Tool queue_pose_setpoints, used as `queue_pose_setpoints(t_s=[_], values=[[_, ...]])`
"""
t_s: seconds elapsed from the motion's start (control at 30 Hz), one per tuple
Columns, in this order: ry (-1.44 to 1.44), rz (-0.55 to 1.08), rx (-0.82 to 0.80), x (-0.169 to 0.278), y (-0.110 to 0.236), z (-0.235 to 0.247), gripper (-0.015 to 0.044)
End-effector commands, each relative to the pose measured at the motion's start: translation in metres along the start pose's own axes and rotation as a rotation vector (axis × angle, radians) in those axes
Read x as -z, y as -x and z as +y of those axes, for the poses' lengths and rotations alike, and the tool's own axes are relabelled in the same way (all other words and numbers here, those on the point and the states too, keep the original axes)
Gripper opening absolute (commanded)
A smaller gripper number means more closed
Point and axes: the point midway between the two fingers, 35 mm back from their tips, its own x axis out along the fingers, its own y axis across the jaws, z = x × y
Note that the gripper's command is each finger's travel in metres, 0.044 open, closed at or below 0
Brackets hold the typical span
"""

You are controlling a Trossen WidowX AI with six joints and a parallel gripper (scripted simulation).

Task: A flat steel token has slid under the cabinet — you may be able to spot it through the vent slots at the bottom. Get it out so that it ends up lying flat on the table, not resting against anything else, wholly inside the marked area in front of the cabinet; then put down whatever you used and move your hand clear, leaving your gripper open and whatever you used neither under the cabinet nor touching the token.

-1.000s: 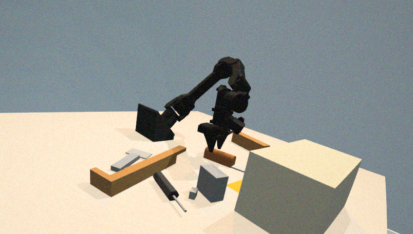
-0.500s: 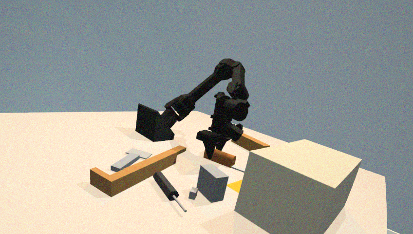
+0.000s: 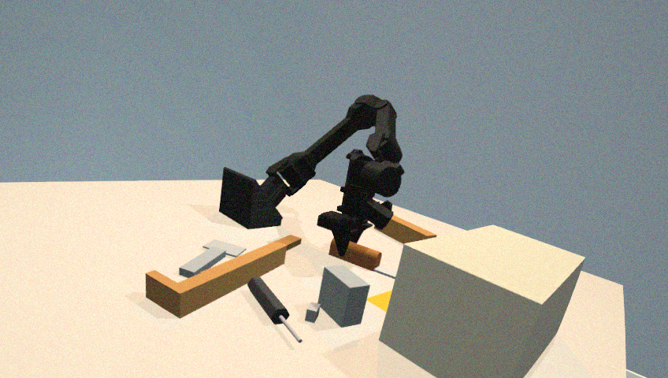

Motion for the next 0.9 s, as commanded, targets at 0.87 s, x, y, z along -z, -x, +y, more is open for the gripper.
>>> queue_pose_setpoints(t_s=[0.87], values=[[-0.004, 0.003, -0.002, 0.038, 0.024, 0.002, 0.0]])
